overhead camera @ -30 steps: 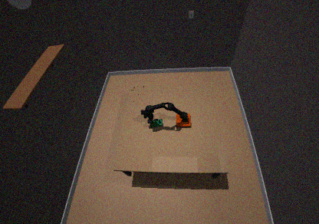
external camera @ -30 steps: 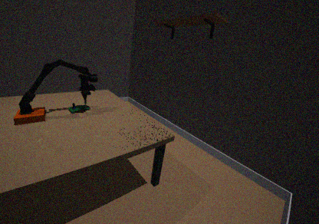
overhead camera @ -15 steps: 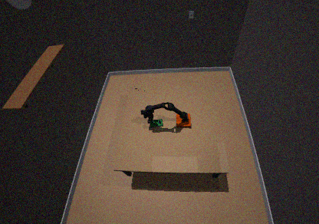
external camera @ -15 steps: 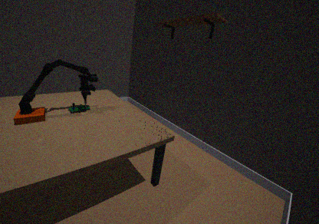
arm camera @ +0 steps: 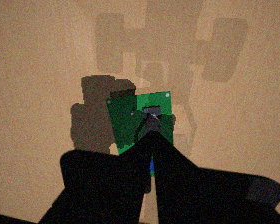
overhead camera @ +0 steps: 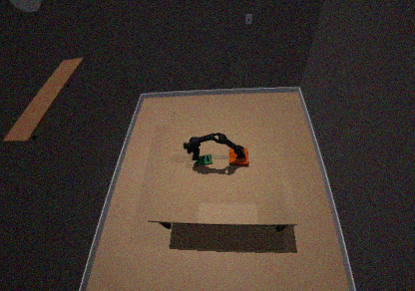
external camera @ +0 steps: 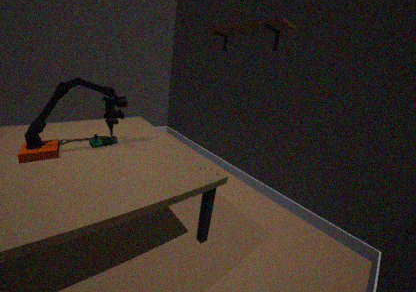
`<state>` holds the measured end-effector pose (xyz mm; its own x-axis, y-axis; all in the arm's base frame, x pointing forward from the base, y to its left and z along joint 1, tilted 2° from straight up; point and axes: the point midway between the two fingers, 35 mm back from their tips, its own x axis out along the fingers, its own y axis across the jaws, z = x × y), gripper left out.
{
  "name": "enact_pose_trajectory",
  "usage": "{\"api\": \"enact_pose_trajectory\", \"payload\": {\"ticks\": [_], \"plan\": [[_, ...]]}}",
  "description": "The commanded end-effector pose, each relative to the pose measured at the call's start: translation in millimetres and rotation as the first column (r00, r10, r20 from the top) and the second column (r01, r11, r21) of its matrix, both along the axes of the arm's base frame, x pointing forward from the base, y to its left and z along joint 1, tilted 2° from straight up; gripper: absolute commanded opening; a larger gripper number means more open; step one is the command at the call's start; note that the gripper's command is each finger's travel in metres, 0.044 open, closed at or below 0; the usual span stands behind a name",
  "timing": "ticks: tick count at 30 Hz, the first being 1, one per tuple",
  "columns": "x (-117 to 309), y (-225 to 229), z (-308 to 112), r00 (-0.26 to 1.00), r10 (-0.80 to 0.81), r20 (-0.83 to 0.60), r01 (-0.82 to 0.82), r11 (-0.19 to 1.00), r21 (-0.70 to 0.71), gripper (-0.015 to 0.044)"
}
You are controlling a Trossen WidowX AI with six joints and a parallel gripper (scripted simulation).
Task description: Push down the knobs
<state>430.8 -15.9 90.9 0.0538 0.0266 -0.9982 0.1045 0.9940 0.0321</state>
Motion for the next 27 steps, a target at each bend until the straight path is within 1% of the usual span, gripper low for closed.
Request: {"api": "enact_pose_trajectory", "payload": {"ticks": [1, 27], "plan": [[1.4, 0.9, -3.3, 1.000, 0.001, 0.004, -0.001, 1.000, 0.004, 0.0000], [1.7, 1.1, -10.2, 1.000, 0.001, 0.004, -0.001, 1.000, 0.004, 0.0000]]}}
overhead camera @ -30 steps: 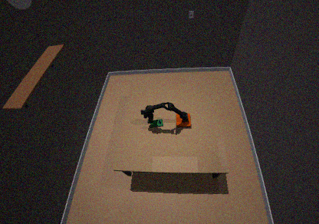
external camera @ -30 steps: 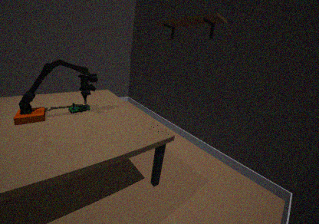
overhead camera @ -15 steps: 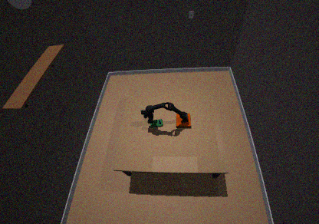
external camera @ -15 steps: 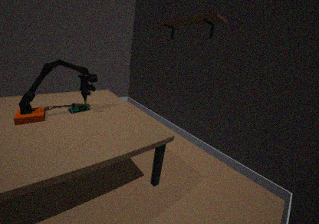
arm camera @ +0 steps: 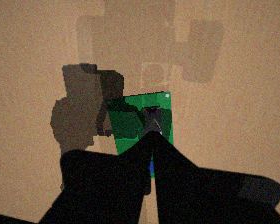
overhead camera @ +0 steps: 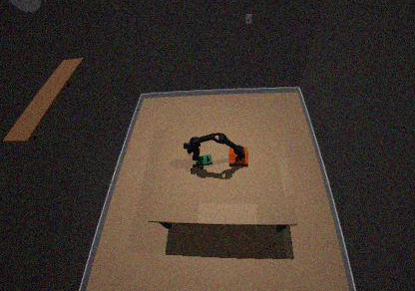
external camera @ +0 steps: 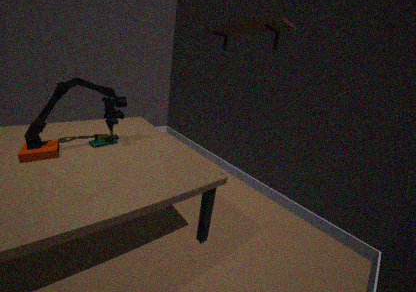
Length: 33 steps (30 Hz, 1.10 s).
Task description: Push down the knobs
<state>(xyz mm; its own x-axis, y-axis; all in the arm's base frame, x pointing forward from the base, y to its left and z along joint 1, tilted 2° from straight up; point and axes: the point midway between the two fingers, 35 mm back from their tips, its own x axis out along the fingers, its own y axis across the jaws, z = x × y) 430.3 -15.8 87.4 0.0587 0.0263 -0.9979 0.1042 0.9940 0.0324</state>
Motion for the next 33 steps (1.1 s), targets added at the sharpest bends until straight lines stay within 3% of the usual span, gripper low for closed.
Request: {"api": "enact_pose_trajectory", "payload": {"ticks": [1, 33], "plan": [[2.3, 1.1, -7.0, 1.000, 0.001, -0.001, -0.001, 1.000, 0.005, 0.0000], [2.8, 1.4, -17.1, 1.000, 0.001, -0.001, -0.001, 1.000, 0.005, 0.0000]]}}
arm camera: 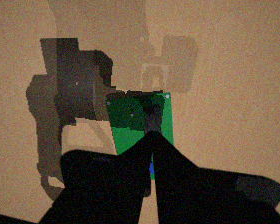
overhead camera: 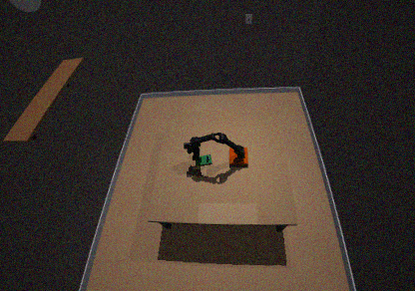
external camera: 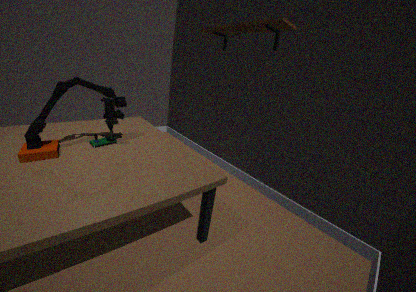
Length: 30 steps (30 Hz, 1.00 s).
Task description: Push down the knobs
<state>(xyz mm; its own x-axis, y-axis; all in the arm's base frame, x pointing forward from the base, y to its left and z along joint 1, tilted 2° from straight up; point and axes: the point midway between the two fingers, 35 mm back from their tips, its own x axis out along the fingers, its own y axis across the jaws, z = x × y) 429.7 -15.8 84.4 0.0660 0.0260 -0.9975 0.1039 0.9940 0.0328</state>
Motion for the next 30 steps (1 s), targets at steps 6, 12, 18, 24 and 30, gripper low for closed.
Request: {"api": "enact_pose_trajectory", "payload": {"ticks": [6, 12, 18, 24, 30], "plan": [[3.5, 1.4, -17.3, 1.000, 0.001, -0.008, -0.001, 1.000, 0.005, 0.0000], [3.5, 1.4, -17.3, 1.000, 0.001, -0.008, -0.001, 1.000, 0.005, 0.0000], [3.8, 1.5, -21.2, 1.000, 0.001, -0.008, -0.001, 1.000, 0.005, 0.0000], [3.8, 1.6, -21.9, 1.000, 0.001, -0.008, -0.001, 1.000, 0.005, 0.0000], [3.9, 1.6, -23.2, 1.000, 0.001, -0.008, -0.001, 1.000, 0.005, 0.0000]]}}
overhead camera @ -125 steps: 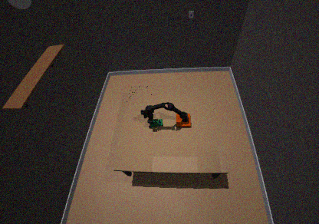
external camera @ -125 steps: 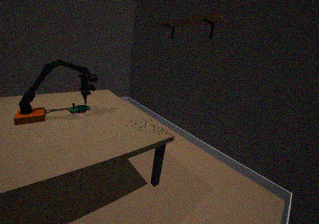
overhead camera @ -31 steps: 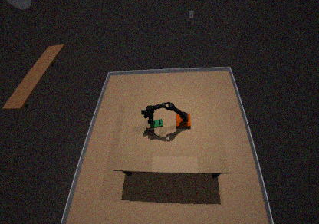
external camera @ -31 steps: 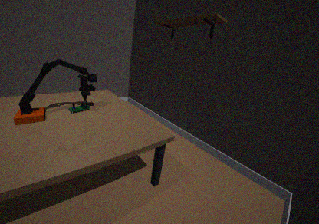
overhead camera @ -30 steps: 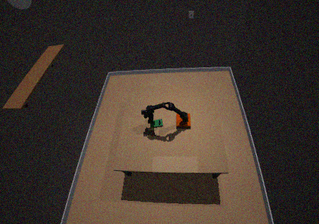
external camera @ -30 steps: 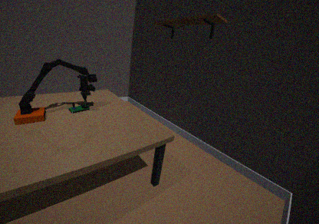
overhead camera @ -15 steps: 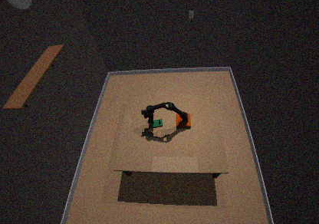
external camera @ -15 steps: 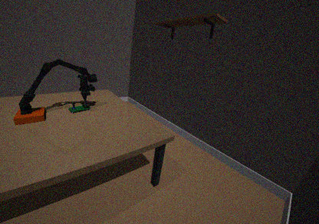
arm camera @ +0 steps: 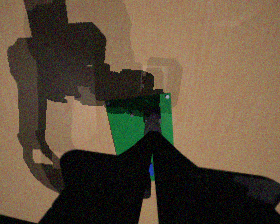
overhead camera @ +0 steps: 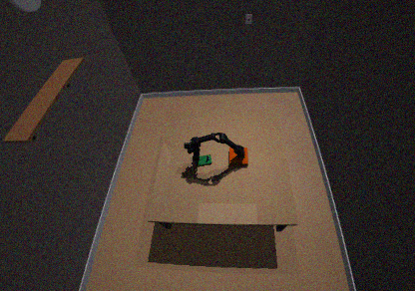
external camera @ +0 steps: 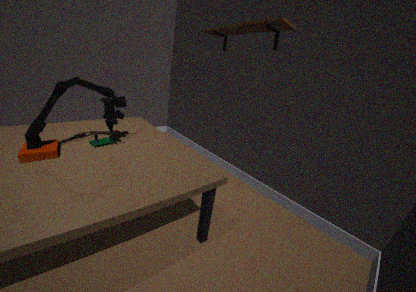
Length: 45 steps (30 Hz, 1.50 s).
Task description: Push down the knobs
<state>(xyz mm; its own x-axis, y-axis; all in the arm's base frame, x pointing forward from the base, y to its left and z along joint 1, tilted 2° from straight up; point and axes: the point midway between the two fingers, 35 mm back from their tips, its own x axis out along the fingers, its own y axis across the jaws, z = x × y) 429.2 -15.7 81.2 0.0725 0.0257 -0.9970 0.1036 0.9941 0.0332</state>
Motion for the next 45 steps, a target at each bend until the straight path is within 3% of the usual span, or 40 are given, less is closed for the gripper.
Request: {"api": "enact_pose_trajectory", "payload": {"ticks": [1, 45], "plan": [[4.5, 1.6, -20.9, 1.000, 0.001, -0.015, -0.001, 1.000, 0.005, 0.0000], [5.1, 1.9, -32.5, 1.000, 0.001, -0.015, -0.001, 1.000, 0.005, 0.0000]]}}
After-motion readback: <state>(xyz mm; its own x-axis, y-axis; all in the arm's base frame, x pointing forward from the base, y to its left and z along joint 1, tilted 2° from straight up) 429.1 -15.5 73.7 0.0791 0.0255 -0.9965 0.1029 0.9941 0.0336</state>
